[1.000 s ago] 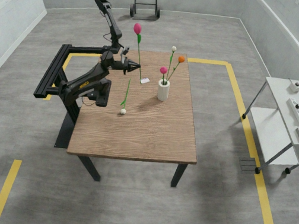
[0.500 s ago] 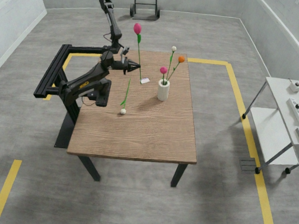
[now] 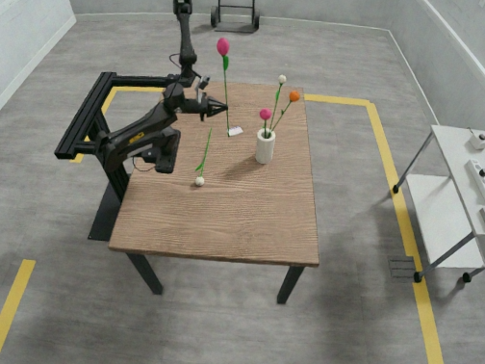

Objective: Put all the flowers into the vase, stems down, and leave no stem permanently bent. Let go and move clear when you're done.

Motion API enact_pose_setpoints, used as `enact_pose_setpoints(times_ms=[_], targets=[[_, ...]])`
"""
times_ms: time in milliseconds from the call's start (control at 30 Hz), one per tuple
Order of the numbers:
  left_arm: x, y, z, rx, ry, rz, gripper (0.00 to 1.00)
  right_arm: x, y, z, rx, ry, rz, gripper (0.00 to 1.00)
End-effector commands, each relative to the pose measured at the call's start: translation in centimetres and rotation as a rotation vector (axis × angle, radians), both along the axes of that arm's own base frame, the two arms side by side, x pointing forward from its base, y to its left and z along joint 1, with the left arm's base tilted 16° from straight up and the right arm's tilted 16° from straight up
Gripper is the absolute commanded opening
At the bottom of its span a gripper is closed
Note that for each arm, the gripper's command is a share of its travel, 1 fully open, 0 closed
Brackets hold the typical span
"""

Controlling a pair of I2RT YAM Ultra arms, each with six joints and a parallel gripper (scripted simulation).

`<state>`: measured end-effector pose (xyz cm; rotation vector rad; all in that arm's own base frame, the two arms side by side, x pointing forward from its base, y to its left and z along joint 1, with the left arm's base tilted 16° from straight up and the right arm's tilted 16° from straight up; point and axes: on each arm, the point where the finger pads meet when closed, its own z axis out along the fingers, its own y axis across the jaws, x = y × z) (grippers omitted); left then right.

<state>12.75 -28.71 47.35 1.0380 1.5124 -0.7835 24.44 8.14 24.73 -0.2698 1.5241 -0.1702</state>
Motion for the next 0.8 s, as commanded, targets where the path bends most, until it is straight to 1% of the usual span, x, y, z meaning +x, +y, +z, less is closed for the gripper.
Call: enact_pose_setpoints(times_ms=[0,167,333,400,433,567,767], targets=[[2.4,-2.9,-1.0,-0.055,-0.074,0.091,0.70,0.0,0.6,0.0,-0.005,0.000,0.015,0.00],[4.0,-5.2,-6.3,-0.020,-0.089,0.123,0.70,0.0,0.6,0.0,-0.005,0.000,0.015,0.00],[5.0,-6.1,-11.3,0.003,-0.106,0.153,0.70,0.0,0.6,0.0,-0.005,0.000,0.015,0.00],[5.0,-6.1,-11.3,0.003,-0.106,0.153,0.70,0.0,0.6,0.0,-0.005,0.000,0.015,0.00],[5.0,-6.0,-11.8,-0.004,-0.113,0.159,0.70,0.0,0.6,0.0,-0.005,0.000,0.015,0.00],[5.8,-6.7,-16.8,0.050,-0.114,0.181,0.70,0.0,0.6,0.0,-0.005,0.000,0.015,0.00],[6.1,-5.9,-20.9,0.066,-0.130,0.206,0.70,0.0,0.6,0.0,-0.005,0.000,0.015,0.00]])
